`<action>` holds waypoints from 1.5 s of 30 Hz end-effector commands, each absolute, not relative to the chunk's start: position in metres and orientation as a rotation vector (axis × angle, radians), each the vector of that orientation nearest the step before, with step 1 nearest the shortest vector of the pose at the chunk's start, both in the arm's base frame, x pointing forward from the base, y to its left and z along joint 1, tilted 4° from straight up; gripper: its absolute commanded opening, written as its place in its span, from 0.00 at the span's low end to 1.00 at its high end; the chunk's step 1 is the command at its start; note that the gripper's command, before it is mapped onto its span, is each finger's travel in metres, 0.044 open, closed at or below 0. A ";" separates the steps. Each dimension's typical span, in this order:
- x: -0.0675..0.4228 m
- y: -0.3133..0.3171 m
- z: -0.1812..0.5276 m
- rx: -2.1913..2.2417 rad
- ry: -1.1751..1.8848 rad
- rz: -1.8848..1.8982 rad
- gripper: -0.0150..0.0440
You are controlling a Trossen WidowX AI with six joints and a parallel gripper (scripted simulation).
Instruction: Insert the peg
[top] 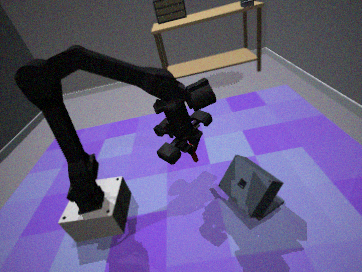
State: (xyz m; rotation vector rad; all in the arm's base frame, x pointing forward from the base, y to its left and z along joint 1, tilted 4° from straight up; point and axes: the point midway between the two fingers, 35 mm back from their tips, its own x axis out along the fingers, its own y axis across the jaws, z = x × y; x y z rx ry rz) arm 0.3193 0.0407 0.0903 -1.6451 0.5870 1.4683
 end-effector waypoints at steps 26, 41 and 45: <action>0.325 0.010 0.093 -1.593 0.516 1.350 0.25; 0.327 -0.007 0.095 -1.576 0.483 1.283 0.25; 0.328 -0.012 0.096 -1.573 0.475 1.264 0.25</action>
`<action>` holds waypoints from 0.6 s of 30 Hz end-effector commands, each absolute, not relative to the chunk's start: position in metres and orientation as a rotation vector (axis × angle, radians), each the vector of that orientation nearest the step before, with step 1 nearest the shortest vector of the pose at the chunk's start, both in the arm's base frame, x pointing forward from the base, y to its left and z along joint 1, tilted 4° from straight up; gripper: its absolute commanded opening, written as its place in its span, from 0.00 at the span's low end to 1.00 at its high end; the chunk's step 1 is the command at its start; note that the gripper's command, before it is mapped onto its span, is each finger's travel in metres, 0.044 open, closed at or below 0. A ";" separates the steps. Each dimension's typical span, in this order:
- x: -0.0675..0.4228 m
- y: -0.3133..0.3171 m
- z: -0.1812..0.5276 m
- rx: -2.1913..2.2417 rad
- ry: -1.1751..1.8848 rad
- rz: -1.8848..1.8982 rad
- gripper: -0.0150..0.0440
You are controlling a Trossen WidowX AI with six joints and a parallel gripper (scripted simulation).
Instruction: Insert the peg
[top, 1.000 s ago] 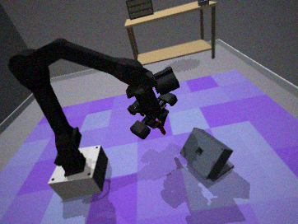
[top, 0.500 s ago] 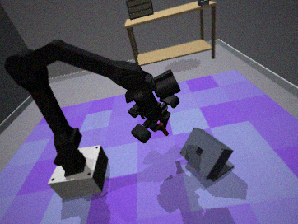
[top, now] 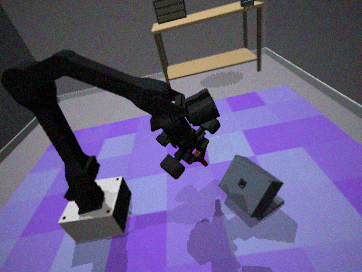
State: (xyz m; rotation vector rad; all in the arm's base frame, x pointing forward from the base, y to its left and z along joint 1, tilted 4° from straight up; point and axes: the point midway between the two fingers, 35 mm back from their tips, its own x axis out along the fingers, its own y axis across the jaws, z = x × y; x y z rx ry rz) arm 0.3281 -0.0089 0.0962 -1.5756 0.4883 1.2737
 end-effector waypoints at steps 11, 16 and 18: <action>0.328 -0.024 0.098 -1.565 0.452 1.213 0.25; 0.328 -0.030 0.099 -1.563 0.442 1.189 0.25; 0.328 -0.032 0.100 -1.562 0.438 1.179 0.25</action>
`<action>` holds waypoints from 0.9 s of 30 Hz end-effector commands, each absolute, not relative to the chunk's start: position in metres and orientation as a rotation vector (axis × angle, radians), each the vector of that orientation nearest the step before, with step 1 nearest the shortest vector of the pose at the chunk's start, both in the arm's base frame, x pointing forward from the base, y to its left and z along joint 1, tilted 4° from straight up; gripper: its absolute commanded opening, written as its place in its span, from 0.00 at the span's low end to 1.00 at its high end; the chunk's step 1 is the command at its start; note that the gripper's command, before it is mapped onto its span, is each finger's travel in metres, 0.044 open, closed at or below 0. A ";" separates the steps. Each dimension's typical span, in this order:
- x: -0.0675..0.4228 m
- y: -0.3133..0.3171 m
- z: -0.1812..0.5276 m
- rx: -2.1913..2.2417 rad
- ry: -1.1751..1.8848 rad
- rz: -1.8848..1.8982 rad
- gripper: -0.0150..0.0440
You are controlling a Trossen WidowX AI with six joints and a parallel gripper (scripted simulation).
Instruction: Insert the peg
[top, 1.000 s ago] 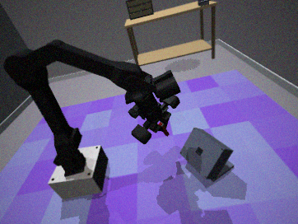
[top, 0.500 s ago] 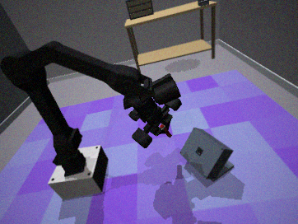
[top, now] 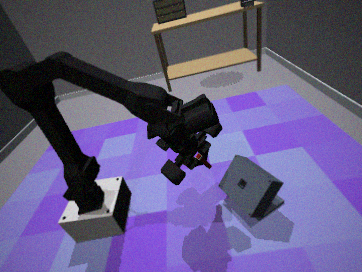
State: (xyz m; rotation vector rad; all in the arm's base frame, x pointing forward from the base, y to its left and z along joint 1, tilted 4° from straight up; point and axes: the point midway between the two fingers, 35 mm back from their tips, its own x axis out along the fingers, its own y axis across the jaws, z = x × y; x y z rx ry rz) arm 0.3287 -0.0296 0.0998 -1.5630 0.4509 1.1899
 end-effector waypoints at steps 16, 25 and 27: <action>0.327 -0.051 0.104 -1.559 0.406 1.102 0.25; 0.325 -0.061 0.106 -1.560 0.389 1.058 0.25; 0.325 -0.064 0.107 -1.561 0.386 1.048 0.25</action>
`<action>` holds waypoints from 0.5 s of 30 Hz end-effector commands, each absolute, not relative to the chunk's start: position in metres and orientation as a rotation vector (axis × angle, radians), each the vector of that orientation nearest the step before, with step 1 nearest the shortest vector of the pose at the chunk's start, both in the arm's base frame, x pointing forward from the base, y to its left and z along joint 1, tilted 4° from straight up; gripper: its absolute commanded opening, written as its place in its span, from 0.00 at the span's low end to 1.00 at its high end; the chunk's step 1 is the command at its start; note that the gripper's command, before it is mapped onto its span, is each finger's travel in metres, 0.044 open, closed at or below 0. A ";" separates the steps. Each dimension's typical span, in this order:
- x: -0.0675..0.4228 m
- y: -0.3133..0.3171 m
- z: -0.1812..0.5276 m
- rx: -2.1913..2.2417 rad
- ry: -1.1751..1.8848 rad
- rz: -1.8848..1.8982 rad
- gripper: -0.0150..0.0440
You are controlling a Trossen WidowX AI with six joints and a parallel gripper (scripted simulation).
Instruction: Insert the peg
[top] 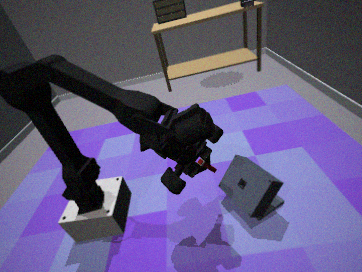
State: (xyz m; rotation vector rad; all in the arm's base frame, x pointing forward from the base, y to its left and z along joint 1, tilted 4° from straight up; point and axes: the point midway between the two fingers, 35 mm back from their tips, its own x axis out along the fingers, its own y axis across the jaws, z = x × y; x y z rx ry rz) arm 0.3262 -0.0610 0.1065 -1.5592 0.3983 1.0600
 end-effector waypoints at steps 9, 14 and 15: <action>0.323 -0.074 0.109 -1.564 0.370 1.004 0.25; 0.322 -0.080 0.111 -1.567 0.361 0.979 0.25; 0.321 -0.081 0.111 -1.567 0.359 0.974 0.25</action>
